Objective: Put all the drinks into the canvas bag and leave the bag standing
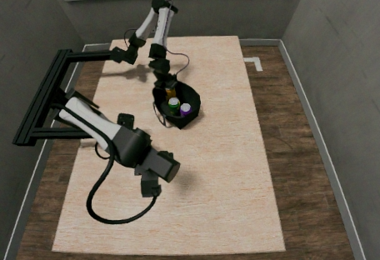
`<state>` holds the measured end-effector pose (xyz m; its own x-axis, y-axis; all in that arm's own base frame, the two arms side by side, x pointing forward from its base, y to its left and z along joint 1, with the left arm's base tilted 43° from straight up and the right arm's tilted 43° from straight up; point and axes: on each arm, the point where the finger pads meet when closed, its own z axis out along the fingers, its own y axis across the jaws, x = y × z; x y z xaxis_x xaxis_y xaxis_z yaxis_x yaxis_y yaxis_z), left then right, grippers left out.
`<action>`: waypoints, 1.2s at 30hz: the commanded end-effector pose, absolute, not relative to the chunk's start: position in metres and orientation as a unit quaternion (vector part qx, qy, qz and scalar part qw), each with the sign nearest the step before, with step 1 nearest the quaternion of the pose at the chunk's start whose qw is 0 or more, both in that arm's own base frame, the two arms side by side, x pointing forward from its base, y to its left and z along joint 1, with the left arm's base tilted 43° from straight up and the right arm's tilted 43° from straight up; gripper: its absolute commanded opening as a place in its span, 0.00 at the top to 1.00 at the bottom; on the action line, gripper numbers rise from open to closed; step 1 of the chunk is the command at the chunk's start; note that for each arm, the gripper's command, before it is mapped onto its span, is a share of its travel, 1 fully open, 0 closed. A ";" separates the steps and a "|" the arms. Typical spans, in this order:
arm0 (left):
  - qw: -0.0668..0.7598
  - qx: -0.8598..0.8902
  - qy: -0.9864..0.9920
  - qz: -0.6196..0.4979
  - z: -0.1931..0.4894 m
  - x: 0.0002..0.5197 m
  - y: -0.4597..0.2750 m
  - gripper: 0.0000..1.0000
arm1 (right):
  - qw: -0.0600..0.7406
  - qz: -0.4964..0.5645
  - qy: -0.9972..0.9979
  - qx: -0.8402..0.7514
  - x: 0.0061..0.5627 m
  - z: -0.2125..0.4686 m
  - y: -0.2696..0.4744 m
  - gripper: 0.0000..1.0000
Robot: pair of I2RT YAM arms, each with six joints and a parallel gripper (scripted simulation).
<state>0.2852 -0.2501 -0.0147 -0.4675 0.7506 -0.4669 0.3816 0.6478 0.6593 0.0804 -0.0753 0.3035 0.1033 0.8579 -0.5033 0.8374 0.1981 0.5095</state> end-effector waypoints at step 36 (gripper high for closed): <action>0.397 0.334 0.823 0.232 -0.039 0.307 -0.236 0.30 | 0.407 0.017 0.661 0.630 0.075 0.312 -0.073 0.14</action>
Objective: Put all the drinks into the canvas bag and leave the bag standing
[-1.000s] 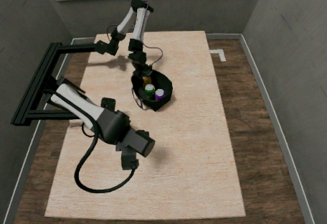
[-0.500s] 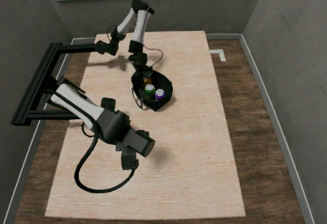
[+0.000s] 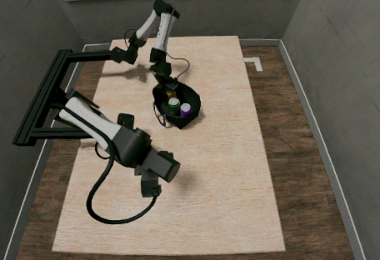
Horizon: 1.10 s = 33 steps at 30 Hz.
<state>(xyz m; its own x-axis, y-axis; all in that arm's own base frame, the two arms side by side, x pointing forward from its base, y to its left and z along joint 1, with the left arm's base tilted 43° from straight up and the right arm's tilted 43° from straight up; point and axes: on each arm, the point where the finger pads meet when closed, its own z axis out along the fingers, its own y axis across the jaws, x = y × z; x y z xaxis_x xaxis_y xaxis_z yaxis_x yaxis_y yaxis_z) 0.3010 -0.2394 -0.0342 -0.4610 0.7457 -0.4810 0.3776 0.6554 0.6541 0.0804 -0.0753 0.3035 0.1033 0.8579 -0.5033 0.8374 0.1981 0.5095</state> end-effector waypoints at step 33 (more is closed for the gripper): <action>0.413 0.332 0.820 0.217 -0.040 0.317 -0.242 0.30 | 0.407 0.017 0.661 0.630 0.075 0.312 -0.073 0.14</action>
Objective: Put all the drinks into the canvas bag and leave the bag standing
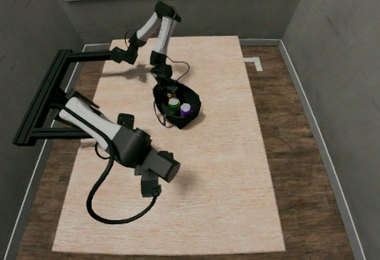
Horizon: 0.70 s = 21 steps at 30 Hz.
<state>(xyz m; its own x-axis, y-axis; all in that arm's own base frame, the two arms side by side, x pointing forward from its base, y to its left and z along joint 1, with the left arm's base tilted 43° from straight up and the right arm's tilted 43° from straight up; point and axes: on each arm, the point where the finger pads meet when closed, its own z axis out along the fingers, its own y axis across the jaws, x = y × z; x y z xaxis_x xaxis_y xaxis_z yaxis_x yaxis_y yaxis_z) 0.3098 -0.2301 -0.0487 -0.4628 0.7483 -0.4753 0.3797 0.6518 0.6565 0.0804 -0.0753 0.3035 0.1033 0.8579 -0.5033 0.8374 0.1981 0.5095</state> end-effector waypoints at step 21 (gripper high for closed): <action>0.420 0.331 0.816 0.218 -0.036 0.317 -0.247 0.14 | 0.407 0.017 0.661 0.630 0.075 0.312 -0.073 0.14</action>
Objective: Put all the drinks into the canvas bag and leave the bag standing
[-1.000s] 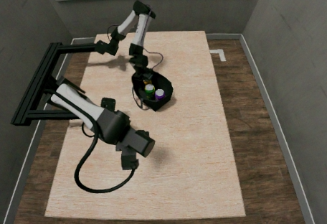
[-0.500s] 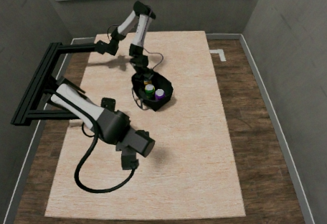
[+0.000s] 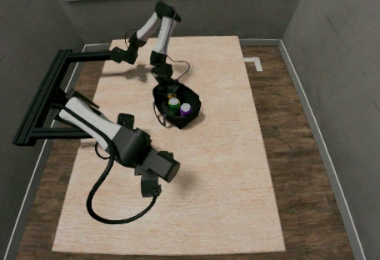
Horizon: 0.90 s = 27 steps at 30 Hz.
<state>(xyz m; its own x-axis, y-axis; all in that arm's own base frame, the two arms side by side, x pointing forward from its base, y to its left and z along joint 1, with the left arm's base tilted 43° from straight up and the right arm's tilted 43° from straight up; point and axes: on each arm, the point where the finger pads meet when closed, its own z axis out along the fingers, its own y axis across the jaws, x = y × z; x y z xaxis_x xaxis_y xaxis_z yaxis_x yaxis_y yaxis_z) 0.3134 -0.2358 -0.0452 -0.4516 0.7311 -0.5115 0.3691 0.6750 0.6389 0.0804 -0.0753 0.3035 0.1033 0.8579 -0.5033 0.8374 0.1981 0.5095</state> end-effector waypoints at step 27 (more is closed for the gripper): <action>0.424 0.332 0.816 0.210 -0.005 0.294 -0.269 0.14 | 0.407 0.017 0.661 0.630 0.075 0.312 -0.073 0.14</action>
